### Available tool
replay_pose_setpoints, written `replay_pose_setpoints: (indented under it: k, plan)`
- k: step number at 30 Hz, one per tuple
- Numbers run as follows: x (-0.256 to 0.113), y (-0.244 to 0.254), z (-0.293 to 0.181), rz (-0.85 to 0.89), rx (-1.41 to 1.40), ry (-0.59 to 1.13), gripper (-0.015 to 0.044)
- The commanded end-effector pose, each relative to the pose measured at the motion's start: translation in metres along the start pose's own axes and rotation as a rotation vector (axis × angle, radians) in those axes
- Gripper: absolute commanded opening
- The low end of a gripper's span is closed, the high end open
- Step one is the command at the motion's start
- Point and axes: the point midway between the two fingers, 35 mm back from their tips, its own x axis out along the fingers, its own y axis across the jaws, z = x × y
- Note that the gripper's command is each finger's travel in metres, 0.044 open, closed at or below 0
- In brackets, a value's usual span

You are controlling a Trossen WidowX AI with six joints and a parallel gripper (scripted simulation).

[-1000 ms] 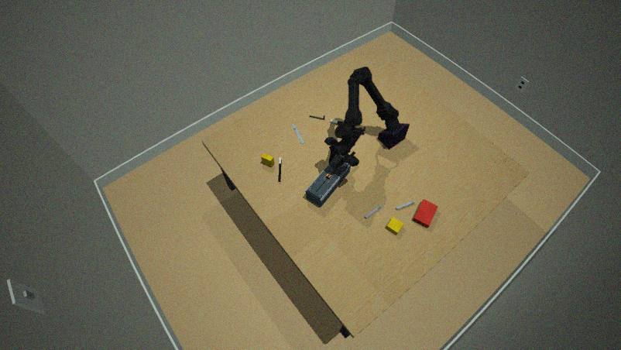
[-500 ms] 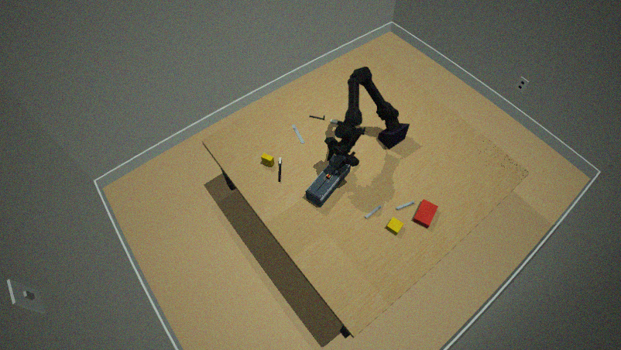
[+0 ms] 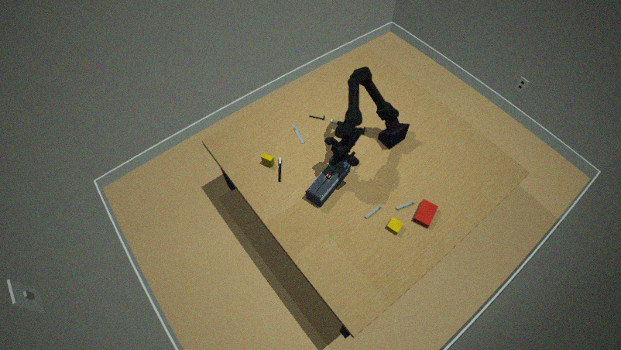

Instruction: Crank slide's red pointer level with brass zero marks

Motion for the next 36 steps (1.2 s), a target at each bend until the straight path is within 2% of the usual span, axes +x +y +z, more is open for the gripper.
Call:
replay_pose_setpoints:
  k: [1, 16, 33, 34, 36]
  plan:
    - [0.0000, 0.0000, 0.0000, 0.000, 0.000, 0.000, 0.0000]
    - [0.0000, 0.0000, 0.0000, 0.000, 0.000, 0.000, 0.0000]
    - [0.0000, 0.0000, 0.0000, 0.000, 0.000, 0.000, 0.0440]
    - [0.0000, 0.0000, 0.0000, 0.000, 0.000, 0.000, 0.0440]
    - [0.0000, 0.0000, 0.0000, 0.000, 0.000, 0.000, 0.0387]
